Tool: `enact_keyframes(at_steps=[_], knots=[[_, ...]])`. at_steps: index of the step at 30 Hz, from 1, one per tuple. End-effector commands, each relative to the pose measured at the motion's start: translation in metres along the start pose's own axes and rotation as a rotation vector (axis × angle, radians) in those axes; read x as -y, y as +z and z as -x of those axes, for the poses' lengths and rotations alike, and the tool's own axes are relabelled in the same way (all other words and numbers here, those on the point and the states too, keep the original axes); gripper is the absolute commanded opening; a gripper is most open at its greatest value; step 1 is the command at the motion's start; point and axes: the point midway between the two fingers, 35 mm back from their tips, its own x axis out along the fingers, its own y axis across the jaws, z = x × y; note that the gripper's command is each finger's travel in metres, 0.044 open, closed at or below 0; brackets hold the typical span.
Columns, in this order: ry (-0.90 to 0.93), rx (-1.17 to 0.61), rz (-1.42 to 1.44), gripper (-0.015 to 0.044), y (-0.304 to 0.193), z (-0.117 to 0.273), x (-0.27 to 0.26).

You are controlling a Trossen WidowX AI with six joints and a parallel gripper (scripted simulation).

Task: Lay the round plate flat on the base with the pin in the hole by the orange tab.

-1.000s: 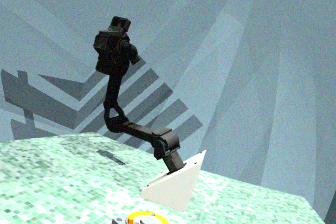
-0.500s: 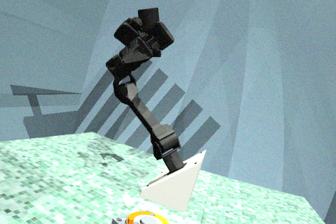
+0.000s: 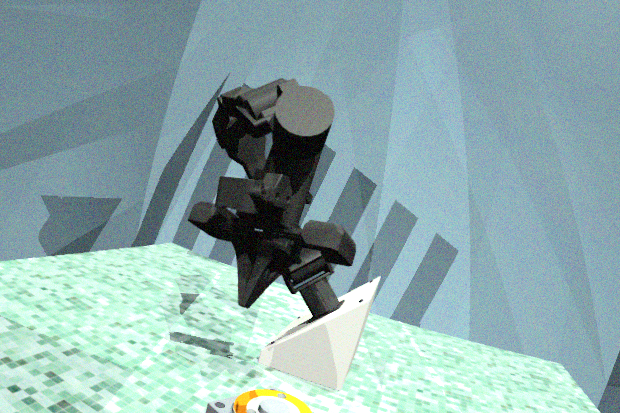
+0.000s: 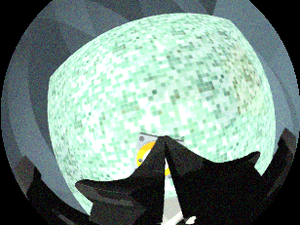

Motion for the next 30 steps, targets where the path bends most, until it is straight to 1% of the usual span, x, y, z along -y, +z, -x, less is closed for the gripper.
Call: enact_keyframes(at_steps=[1,3,5,7,12,20,30], knots=[[-0.065,-0.216,0.113,0.0,-0.033,-0.053,-0.005],[-0.074,-0.252,0.131,0.0,-0.039,-0.061,-0.005],[-0.094,-0.344,0.172,0.0,-0.056,-0.08,-0.004],[-0.101,-0.381,0.189,0.0,-0.063,-0.087,-0.004],[-0.101,-0.381,0.189,0.0,-0.065,-0.094,-0.003],[-0.103,-0.38,0.189,0.0,-0.08,-0.13,0.005],[-0.103,-0.38,0.189,0.0,-0.083,-0.129,0.013]])
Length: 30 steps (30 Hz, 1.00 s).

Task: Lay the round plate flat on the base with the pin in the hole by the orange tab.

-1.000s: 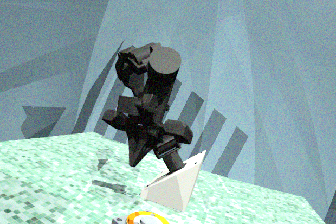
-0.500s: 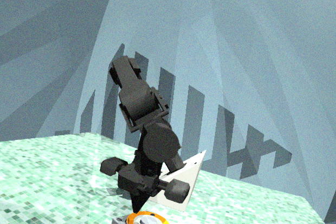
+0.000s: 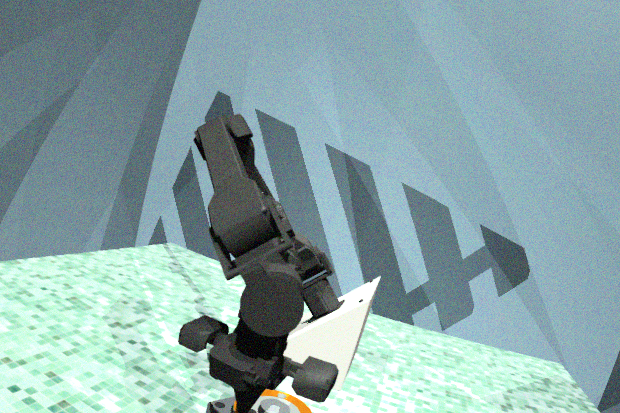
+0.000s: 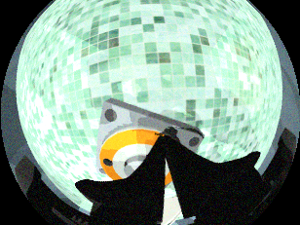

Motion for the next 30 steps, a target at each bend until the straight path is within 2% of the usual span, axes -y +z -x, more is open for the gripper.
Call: enact_keyframes(at_steps=[1,30], knots=[[-0.005,0.001,0.001,0.0,-0.003,0.0,0.006],[-0.006,0.001,0.002,0.0,-0.02,-0.001,0.019]])
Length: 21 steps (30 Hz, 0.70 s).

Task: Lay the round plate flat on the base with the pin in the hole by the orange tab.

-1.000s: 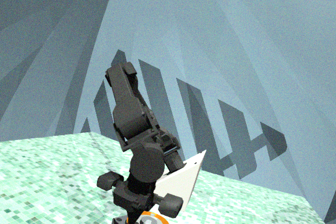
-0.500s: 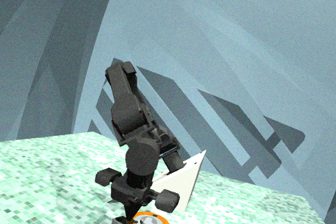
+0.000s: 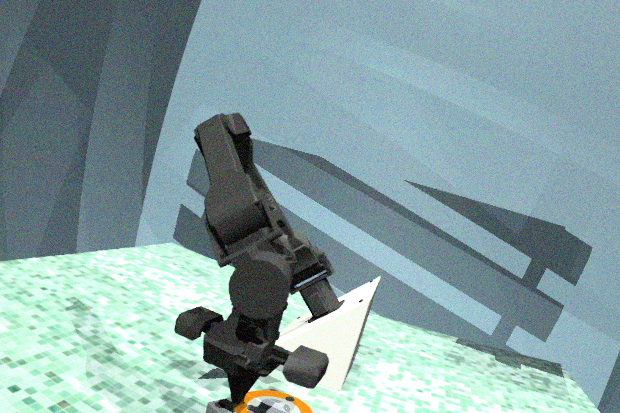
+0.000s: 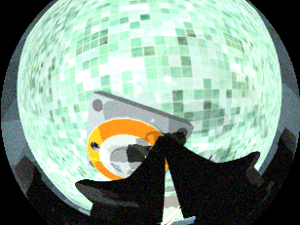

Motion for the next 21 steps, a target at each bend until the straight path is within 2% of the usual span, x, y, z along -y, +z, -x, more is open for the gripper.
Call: enact_keyframes(at_steps=[1,21], knots=[[-0.01,-0.018,0.01,0.0,-0.0067,-0.0039,0.0032],[-0.01,-0.018,0.01,0.0,-0.0133,-0.0038,0.0064]])
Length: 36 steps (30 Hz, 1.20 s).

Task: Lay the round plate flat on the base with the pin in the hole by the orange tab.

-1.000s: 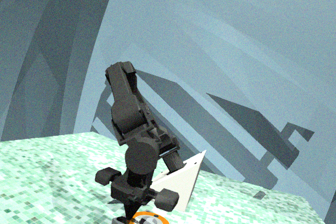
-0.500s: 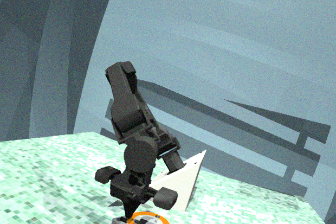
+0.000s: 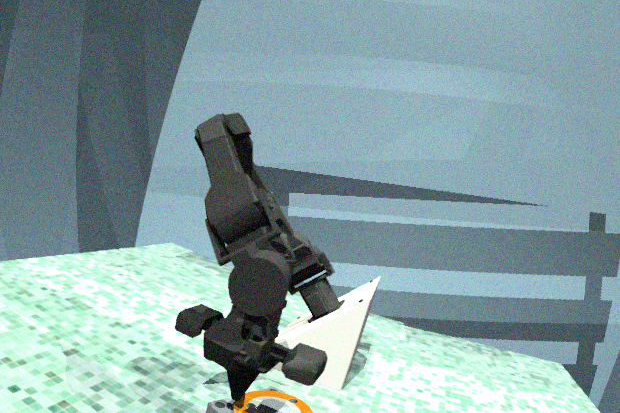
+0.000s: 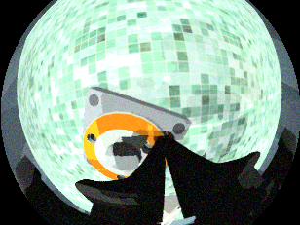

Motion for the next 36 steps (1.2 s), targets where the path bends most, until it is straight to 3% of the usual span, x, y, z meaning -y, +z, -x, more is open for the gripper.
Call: enact_keyframes(at_steps=[1,36], knots=[[-0.009,-0.019,0.012,0.0,-0.0069,-0.0036,0.0028],[-0.009,-0.019,0.012,0.0,-0.0161,-0.0035,0.0054]])
